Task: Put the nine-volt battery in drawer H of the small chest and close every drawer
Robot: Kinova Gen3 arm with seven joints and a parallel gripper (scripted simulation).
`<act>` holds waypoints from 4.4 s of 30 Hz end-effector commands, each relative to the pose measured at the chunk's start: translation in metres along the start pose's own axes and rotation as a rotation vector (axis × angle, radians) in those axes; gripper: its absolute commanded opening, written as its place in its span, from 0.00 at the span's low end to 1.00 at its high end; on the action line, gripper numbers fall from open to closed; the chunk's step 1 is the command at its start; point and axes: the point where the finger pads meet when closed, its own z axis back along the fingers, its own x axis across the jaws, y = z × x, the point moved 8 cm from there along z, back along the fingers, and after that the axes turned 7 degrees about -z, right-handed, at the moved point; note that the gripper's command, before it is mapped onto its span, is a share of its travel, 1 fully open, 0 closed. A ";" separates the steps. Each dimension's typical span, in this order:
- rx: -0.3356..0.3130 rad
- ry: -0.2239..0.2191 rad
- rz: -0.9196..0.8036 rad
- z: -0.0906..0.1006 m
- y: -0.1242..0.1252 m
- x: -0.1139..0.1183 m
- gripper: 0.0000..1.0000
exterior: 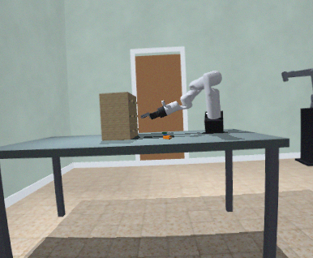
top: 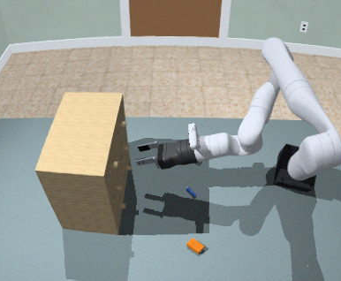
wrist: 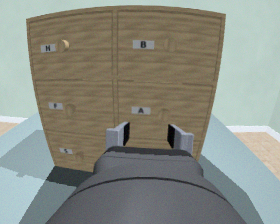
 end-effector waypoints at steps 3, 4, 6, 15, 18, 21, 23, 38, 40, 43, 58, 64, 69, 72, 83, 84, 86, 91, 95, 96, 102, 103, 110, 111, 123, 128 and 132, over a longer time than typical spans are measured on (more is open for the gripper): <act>0.001 0.000 0.000 0.000 0.001 0.000 1.00; 0.001 0.000 0.000 0.000 0.001 0.000 1.00; 0.001 0.000 0.000 0.000 0.001 0.000 1.00; 0.001 0.000 0.000 0.000 0.001 0.000 1.00; 0.001 0.000 0.000 0.000 0.001 0.000 1.00; 0.001 0.000 0.000 0.000 0.001 0.000 1.00; 0.001 0.000 0.000 0.000 0.001 0.000 1.00; 0.001 0.000 0.000 0.000 0.001 0.000 1.00; 0.001 0.000 0.000 0.000 0.001 0.000 1.00; 0.001 0.000 0.000 0.000 0.001 0.000 1.00; 0.001 0.000 0.000 0.000 0.001 0.000 1.00; 0.001 0.000 0.000 0.000 0.001 0.000 1.00; 0.001 0.000 0.000 0.000 0.001 0.000 1.00; 0.001 0.000 0.000 0.000 0.001 0.000 1.00; -0.007 0.000 0.000 0.000 0.002 0.000 1.00; -0.010 0.000 0.000 0.001 0.002 0.000 1.00; -0.015 -0.001 0.000 0.001 0.003 0.000 1.00; -0.032 -0.002 0.000 0.002 0.006 0.000 1.00; -0.050 -0.004 0.000 0.003 0.008 0.000 1.00; -0.057 -0.004 0.000 0.004 0.009 -0.001 1.00; -0.109 -0.012 -0.001 0.008 0.015 -0.002 1.00; -0.120 -0.014 -0.001 0.009 0.016 -0.002 1.00; -0.184 -0.019 0.003 0.013 0.025 -0.003 1.00; -0.199 -0.021 0.003 0.014 0.027 -0.003 1.00; -0.397 -0.048 0.001 0.027 0.053 -0.007 1.00; -0.448 -0.054 0.004 0.029 0.058 -0.007 1.00; -0.512 -0.062 0.002 0.032 0.067 -0.008 1.00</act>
